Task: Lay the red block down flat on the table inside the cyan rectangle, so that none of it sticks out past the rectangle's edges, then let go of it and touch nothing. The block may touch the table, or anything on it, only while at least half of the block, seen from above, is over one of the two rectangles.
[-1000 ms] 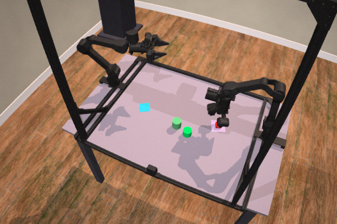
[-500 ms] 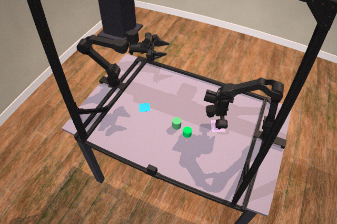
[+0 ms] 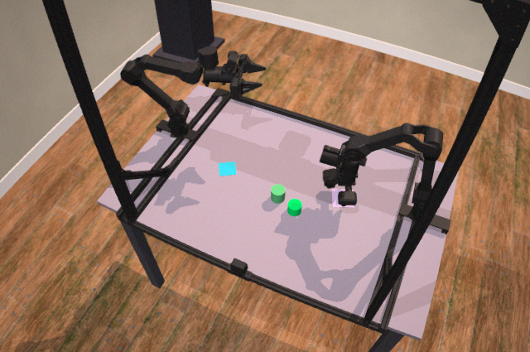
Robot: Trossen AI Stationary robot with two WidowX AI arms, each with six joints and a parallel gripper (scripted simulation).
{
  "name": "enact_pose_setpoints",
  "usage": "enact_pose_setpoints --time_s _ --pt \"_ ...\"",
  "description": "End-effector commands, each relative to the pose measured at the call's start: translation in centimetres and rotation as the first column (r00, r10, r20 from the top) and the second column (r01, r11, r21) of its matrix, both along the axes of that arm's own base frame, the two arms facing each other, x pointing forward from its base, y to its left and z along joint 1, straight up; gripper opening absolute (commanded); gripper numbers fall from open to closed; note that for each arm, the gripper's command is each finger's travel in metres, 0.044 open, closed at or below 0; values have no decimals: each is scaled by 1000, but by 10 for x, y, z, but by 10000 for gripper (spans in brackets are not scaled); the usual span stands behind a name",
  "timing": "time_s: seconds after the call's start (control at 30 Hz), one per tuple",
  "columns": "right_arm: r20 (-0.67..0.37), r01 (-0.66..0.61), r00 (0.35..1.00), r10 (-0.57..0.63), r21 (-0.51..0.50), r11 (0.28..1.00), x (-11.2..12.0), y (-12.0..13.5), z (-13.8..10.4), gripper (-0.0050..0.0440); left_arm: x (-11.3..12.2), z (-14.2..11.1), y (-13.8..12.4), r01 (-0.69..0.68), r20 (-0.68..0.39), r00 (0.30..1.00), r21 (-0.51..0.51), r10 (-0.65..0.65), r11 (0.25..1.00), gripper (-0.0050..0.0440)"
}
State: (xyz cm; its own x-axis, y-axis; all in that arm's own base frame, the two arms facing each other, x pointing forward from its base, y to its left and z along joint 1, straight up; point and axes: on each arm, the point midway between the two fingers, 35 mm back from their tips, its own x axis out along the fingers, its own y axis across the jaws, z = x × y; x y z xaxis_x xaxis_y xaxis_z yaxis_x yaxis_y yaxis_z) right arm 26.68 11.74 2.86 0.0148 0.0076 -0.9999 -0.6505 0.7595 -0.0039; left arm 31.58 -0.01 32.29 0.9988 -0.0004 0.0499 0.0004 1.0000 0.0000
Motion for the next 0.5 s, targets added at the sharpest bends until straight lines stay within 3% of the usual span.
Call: enact_pose_setpoints --time_s 0.0,0.3,0.37,0.47 --pt "-15 -5 1000 5 -8 1000 -3 -2 -7 440 0 0 0 0 0 1000 0 0 1000 440" --pt "-15 -5 1000 5 -8 1000 -3 -2 -7 224 0 0 0 0 0 1000 0 0 1000 440" --pt "-15 -5 1000 5 -8 1000 -3 -2 -7 224 0 0 0 0 0 1000 0 0 1000 440" --pt "-15 -5 1000 5 -8 1000 -3 -2 -7 187 0 0 0 0 0 1000 0 0 1000 440"
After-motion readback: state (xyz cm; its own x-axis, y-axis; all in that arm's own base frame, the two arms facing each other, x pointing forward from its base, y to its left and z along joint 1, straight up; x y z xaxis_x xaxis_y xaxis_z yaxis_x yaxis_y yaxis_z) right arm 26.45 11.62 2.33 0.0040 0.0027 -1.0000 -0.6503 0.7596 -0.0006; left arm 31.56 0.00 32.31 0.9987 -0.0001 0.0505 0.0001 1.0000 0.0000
